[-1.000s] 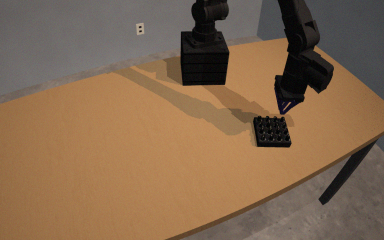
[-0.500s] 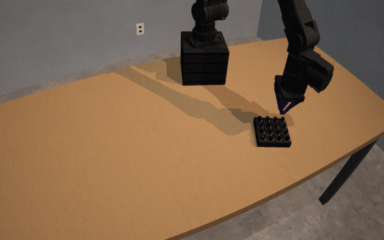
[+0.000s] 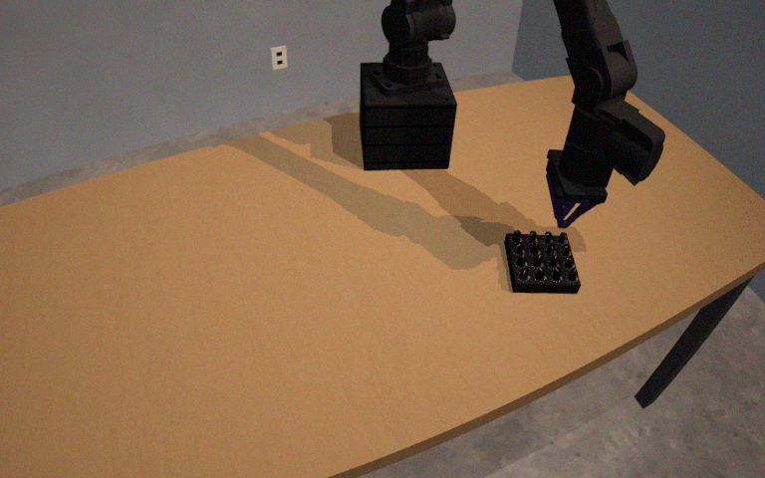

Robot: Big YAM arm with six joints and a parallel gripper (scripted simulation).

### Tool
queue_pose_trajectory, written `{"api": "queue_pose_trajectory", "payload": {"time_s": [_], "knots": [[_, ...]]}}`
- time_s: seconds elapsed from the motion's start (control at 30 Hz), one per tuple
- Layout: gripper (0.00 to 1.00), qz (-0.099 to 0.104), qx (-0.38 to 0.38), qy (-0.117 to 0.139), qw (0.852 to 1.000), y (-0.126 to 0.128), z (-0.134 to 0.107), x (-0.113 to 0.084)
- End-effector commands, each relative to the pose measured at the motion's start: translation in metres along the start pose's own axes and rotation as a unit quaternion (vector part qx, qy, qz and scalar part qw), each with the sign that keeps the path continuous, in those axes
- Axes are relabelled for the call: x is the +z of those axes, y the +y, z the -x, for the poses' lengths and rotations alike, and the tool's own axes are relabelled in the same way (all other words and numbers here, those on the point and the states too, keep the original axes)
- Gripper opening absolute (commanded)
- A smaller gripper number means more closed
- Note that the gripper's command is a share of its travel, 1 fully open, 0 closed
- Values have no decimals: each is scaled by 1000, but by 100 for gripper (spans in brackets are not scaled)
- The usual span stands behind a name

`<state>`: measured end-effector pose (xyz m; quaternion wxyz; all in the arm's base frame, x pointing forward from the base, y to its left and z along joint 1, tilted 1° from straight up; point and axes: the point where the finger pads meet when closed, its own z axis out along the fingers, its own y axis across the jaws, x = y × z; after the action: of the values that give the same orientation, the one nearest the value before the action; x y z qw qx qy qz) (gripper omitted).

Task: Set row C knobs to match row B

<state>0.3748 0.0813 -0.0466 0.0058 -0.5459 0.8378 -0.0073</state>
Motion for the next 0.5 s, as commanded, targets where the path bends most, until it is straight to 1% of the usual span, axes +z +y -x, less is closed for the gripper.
{"api": "queue_pose_trajectory", "payload": {"time_s": [0.0,0.2,0.47], "knots": [[18,-7,-9,-7,1000,-3,7,-9],[18,-7,-9,-6,1000,-3,7,-8],[18,-3,-10,-3,1000,-1,4,5]]}}
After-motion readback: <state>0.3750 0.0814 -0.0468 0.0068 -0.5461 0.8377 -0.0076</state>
